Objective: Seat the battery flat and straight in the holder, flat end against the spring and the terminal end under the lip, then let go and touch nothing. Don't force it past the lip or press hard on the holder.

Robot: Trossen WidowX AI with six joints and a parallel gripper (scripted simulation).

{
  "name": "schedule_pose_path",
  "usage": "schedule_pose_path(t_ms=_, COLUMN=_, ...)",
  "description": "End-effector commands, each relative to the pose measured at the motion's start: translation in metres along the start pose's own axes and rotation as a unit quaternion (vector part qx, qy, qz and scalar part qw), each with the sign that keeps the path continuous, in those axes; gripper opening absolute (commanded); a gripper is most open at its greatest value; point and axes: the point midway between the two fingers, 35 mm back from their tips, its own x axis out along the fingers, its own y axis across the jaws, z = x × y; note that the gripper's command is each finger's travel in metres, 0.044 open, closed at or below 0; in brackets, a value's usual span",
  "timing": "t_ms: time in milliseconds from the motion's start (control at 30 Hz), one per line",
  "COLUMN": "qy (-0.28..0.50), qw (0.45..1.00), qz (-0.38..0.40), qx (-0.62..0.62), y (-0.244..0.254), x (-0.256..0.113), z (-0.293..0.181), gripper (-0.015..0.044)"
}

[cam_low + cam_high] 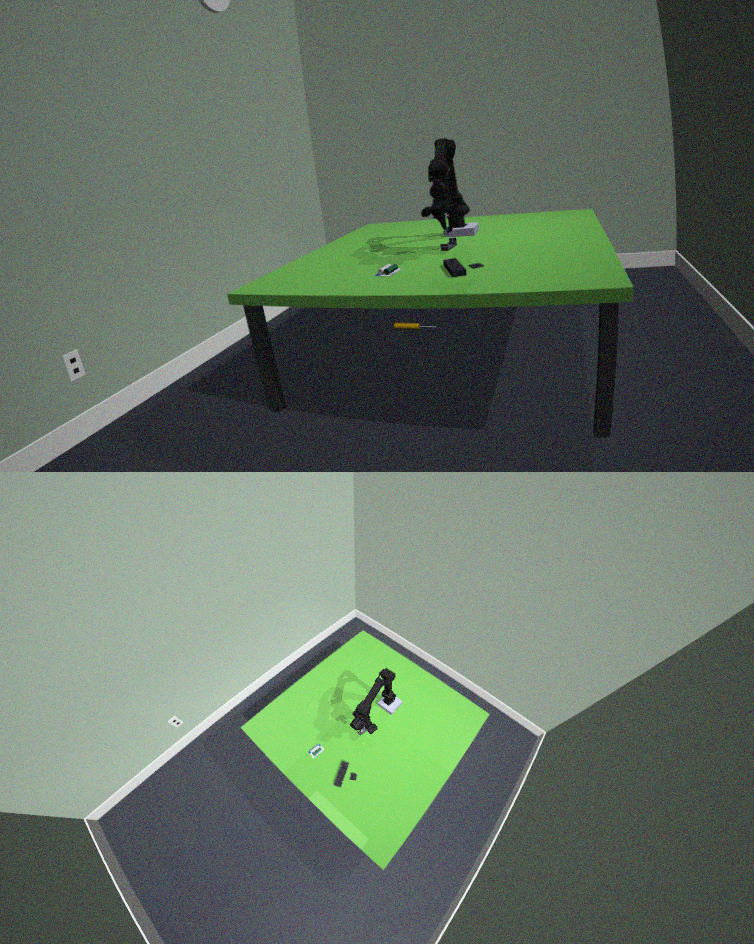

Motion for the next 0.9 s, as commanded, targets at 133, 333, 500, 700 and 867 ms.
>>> schedule_pose_path(t_ms=133, qy=0.057, qw=0.998, qz=0.001, qx=0.001, y=0.001, x=0.017, z=-0.001, gripper=0.006)
schedule_pose_path(t_ms=333, qy=0.084, qw=0.996, qz=-0.002, qx=0.0, y=0.0, x=0.025, z=-0.001, gripper=0.006)
schedule_pose_path(t_ms=500, qy=0.099, qw=0.995, qz=-0.003, qx=0.0, y=0.0, x=0.026, z=0.0, gripper=0.006)
schedule_pose_path(t_ms=700, qy=0.12, qw=0.993, qz=-0.004, qx=-0.001, y=0.0, x=0.029, z=0.002, gripper=0.006)
schedule_pose_path(t_ms=867, qy=0.137, qw=0.991, qz=-0.005, qx=-0.001, y=0.001, x=0.031, z=0.004, gripper=0.006)
